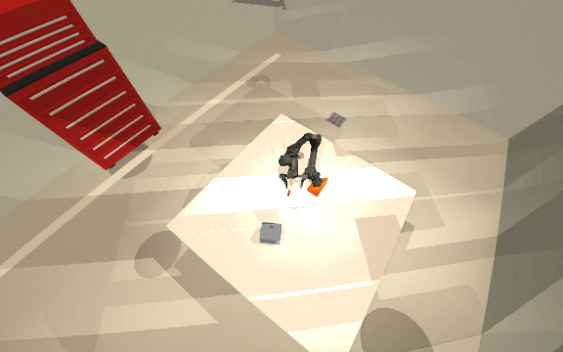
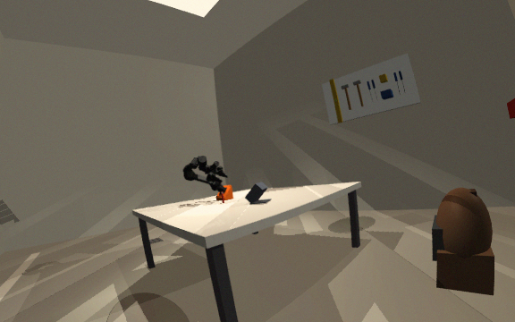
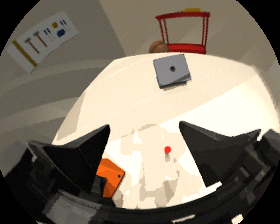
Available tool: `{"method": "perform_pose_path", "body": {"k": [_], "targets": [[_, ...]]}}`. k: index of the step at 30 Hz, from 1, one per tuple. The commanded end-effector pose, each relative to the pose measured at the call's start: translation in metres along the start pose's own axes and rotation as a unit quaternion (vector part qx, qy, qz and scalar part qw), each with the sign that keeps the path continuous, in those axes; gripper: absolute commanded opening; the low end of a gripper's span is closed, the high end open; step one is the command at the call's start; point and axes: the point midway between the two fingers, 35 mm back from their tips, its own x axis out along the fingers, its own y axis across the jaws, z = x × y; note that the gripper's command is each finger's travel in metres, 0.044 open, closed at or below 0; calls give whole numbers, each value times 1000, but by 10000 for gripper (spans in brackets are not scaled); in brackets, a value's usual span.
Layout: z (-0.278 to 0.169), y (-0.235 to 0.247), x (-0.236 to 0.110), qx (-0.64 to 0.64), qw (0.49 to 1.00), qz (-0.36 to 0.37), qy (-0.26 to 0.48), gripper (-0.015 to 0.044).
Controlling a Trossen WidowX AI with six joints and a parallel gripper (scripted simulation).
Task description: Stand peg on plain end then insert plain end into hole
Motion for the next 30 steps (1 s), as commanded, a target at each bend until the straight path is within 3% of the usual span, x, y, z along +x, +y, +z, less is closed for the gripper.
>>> {"method": "perform_pose_path", "body": {"k": [1, 11, 20, 30], "targets": [[-5, -1, 5, 17, 998, 8, 59, 440], [-21, -5, 13, 41, 975, -3, 219, 440], [-26, -14, 14, 27, 935, -58, 350, 440], [-16, -27, 17, -21, 888, -140, 437, 440]]}}
